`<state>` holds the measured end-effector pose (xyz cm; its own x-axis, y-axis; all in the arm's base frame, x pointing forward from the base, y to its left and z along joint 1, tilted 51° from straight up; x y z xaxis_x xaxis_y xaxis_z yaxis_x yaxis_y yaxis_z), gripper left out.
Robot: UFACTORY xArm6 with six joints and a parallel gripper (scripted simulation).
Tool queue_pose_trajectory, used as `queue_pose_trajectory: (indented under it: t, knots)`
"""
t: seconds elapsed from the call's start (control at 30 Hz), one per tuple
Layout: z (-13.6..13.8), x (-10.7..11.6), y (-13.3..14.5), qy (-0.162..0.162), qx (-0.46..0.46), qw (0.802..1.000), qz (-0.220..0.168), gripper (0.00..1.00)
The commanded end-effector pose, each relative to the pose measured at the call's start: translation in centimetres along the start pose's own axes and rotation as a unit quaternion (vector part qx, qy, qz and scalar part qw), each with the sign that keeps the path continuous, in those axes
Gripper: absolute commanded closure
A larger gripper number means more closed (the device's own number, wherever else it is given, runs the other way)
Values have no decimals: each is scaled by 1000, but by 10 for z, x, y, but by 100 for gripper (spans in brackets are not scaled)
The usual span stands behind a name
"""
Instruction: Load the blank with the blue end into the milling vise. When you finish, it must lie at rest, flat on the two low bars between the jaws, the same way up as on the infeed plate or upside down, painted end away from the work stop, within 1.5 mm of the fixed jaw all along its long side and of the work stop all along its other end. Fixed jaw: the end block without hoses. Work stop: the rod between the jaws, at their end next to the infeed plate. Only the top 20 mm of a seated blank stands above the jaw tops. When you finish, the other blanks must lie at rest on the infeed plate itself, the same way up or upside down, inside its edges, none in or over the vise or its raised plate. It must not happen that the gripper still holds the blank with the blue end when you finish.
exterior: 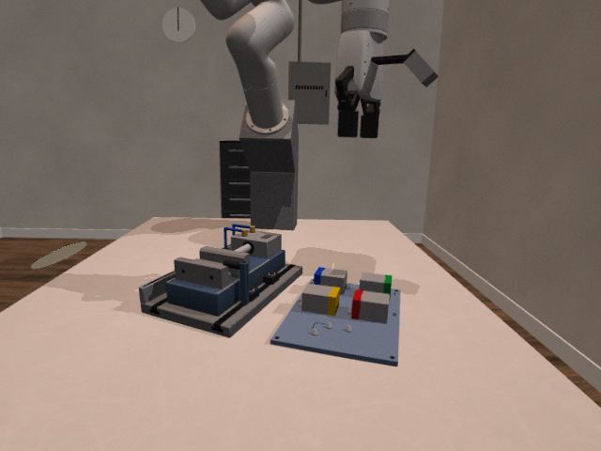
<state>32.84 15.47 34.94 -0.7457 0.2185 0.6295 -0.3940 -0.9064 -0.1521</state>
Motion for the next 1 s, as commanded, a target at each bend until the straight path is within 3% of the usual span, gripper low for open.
queue_pose_trajectory:
  t: [0.0,0.2,0.97]
  knots:
    - [1,1,-1,0,38,999,1,0]
    - [1,1,-1,0,107,994,1,0]
    - [1,1,-1,0,138,990,1,0]
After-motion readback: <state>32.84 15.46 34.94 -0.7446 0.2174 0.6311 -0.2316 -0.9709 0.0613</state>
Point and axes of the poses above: the point where the finger pads meet when closed, its own x axis back along the fingers, its own z axis across the jaws, y = z × x, the point moved 5 cm from there along x, back along the fingers, and after that the axes turned 15 degrees about x, right-handed, at the moved point
